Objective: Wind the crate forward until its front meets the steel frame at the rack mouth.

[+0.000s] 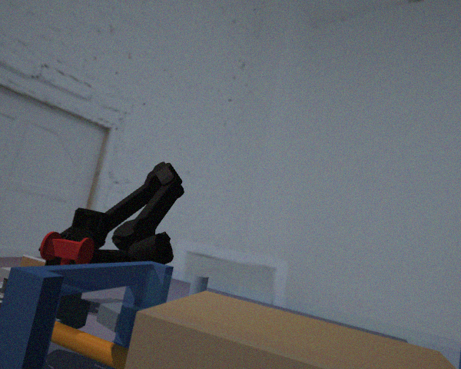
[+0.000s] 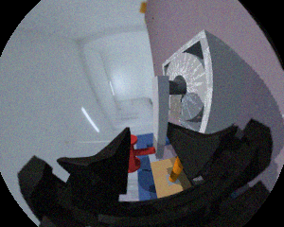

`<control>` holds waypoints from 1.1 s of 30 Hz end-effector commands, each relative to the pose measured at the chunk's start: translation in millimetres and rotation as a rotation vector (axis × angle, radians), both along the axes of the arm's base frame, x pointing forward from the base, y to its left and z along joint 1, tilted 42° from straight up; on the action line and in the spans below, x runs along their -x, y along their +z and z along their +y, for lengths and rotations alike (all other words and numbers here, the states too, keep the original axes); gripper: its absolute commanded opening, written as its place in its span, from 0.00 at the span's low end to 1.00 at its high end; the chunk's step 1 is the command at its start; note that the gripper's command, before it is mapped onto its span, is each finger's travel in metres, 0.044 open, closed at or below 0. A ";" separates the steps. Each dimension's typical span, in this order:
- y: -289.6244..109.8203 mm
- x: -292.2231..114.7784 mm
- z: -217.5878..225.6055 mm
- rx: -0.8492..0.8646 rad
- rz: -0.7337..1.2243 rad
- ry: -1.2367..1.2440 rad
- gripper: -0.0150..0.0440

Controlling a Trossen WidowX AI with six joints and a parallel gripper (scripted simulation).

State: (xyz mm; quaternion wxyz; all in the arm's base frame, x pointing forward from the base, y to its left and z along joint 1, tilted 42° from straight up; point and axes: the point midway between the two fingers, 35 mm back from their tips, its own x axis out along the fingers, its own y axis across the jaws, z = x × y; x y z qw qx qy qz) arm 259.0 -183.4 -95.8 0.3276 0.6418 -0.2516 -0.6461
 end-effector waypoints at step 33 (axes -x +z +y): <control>6.1 -0.3 -5.4 0.001 0.000 0.000 0.66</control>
